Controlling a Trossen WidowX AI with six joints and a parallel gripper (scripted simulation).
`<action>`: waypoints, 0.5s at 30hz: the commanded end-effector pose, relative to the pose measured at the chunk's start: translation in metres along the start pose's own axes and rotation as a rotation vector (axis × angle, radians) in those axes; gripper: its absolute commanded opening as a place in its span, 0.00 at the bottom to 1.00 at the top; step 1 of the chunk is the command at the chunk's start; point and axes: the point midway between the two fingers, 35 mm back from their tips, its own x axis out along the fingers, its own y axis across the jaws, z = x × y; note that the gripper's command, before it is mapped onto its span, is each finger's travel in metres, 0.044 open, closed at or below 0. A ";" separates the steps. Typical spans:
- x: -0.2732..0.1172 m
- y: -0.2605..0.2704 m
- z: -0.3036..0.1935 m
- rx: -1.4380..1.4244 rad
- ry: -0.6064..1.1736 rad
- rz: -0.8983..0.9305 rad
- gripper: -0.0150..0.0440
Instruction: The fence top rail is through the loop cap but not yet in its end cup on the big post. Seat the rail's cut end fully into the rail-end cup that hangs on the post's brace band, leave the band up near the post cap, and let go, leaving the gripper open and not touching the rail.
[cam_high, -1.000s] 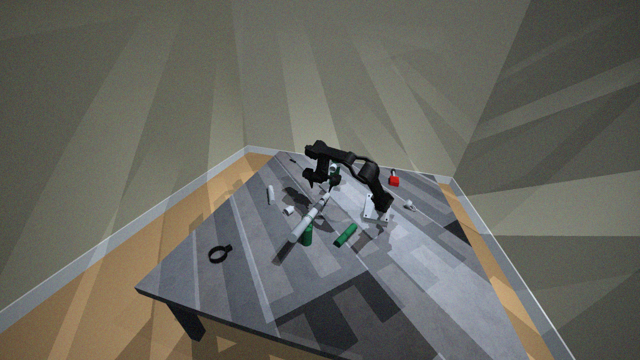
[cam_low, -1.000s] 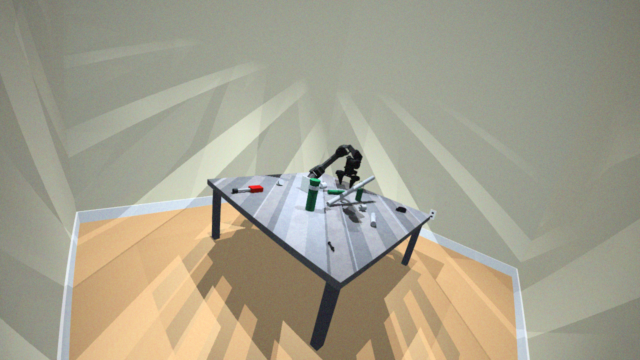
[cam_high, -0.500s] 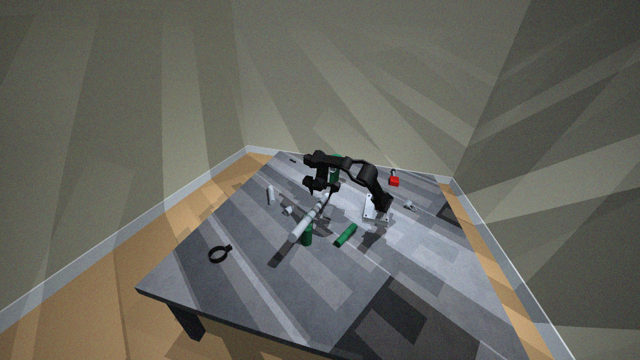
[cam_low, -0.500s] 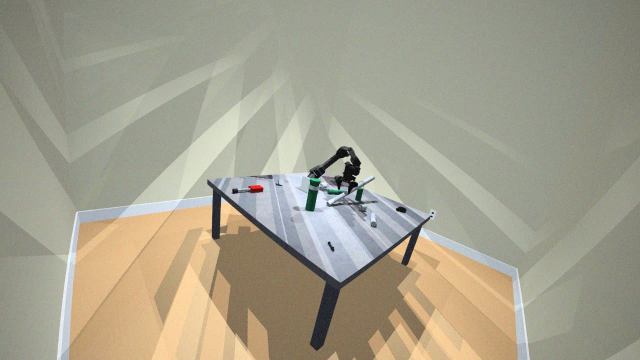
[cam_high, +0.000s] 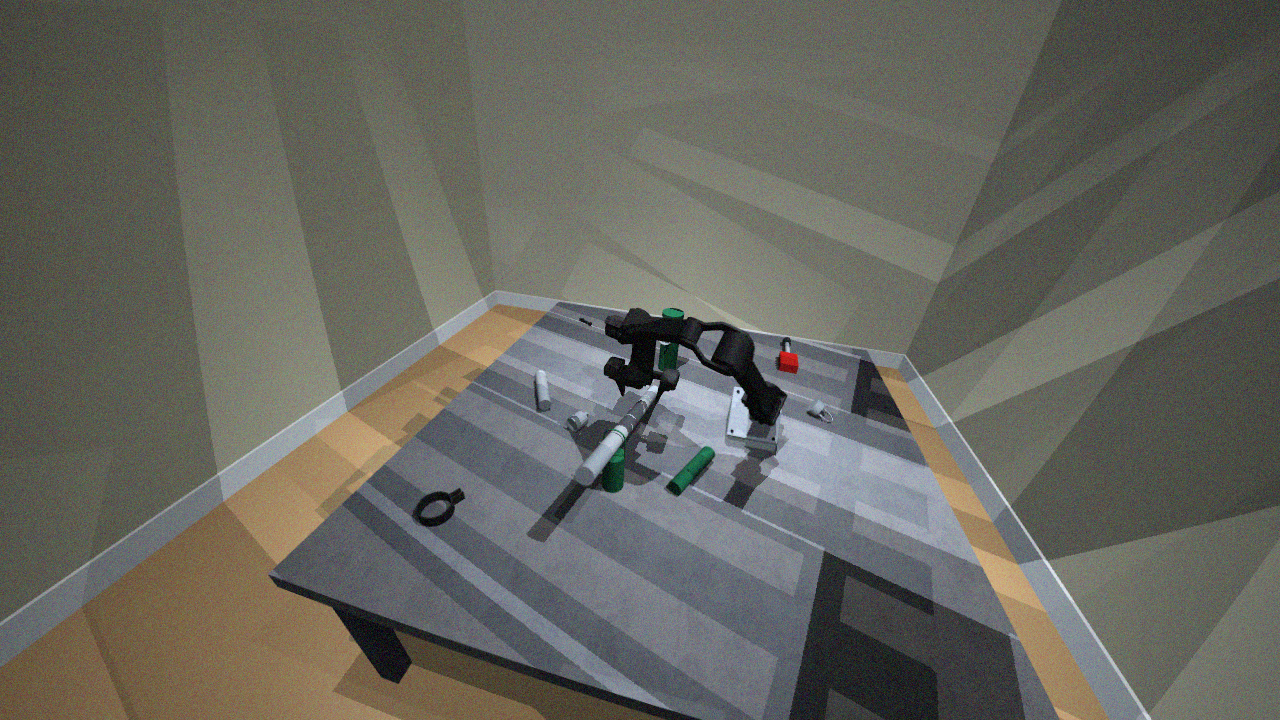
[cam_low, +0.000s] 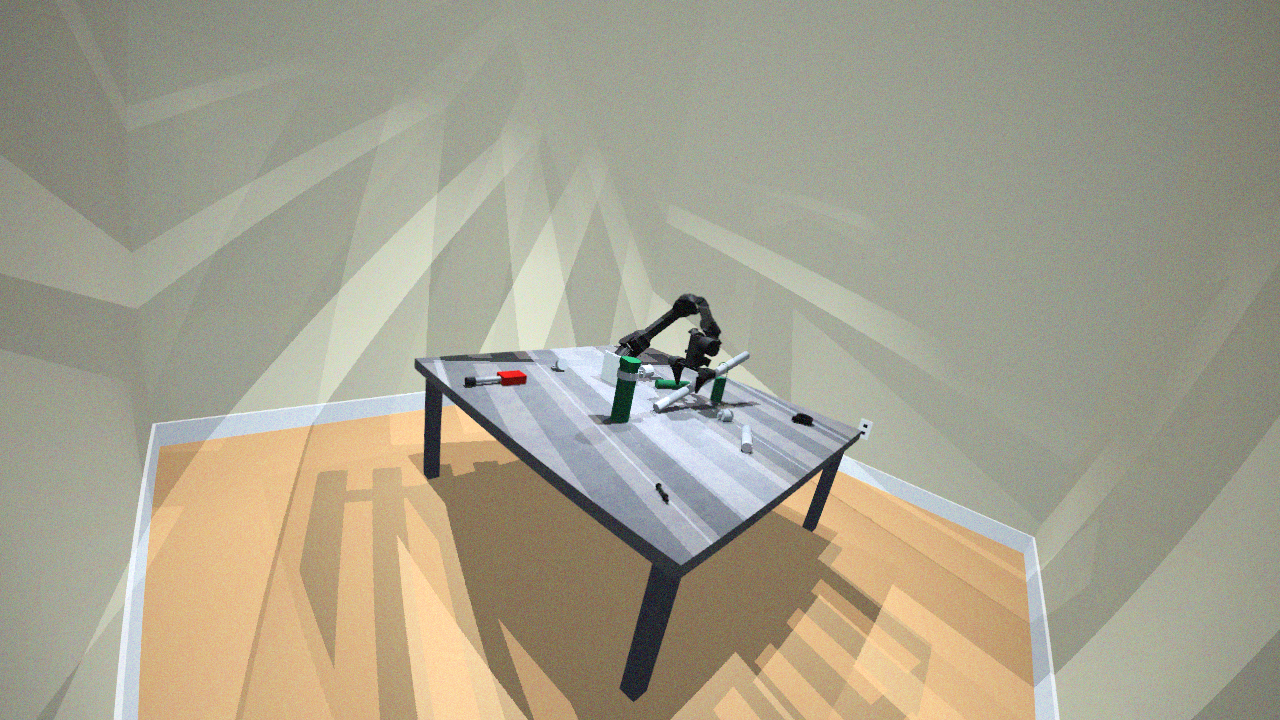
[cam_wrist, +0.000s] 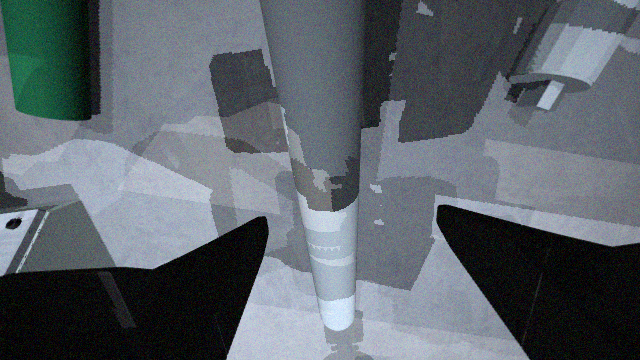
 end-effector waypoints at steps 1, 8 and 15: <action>0.010 0.002 0.000 0.008 -0.007 0.007 1.00; 0.021 0.002 0.000 0.008 -0.008 0.007 1.00; 0.032 0.002 0.001 0.008 -0.009 0.007 1.00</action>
